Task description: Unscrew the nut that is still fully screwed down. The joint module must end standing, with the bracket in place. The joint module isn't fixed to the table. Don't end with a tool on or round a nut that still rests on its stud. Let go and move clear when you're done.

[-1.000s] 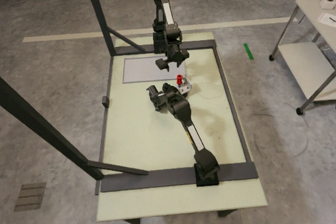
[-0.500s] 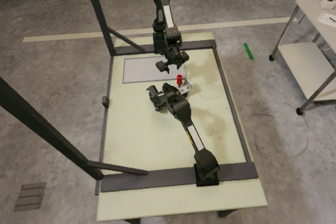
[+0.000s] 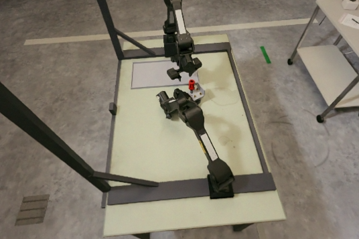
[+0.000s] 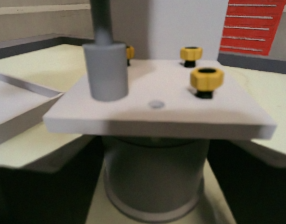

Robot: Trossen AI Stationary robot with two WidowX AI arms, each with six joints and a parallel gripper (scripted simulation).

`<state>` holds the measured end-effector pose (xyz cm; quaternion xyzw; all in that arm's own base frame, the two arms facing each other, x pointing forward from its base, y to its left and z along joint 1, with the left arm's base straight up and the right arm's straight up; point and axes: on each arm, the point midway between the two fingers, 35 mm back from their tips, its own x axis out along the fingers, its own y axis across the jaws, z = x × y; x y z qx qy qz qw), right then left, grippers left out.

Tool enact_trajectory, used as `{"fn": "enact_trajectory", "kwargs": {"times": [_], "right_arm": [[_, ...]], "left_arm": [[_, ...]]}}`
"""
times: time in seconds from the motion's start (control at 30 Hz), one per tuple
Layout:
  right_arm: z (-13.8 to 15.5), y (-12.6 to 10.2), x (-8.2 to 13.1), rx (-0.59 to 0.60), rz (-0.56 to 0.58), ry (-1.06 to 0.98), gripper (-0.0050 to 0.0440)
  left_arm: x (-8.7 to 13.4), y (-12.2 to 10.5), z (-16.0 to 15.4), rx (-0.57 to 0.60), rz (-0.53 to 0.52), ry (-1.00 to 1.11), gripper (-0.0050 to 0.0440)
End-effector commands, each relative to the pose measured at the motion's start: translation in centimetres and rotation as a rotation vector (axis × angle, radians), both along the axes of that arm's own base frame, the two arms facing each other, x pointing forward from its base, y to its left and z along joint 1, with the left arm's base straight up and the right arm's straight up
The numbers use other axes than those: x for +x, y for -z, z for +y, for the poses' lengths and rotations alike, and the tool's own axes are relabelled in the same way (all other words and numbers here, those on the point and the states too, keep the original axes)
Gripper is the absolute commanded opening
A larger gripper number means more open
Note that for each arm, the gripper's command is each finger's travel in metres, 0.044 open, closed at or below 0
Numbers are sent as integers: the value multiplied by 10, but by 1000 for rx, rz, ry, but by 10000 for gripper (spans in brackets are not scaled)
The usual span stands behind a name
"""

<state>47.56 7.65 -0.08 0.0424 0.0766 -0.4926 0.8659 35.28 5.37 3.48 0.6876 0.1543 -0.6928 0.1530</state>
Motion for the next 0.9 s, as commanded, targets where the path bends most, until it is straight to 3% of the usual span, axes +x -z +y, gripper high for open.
{"fn": "enact_trajectory", "kwargs": {"times": [0.0,0.87], "right_arm": [[1,-23,5,23,-46,1,245],[1,-23,5,23,-46,1,245]], "left_arm": [[6,-10,2,4,-38,-4,300],[17,-11,7,5,-39,-4,300]]}}
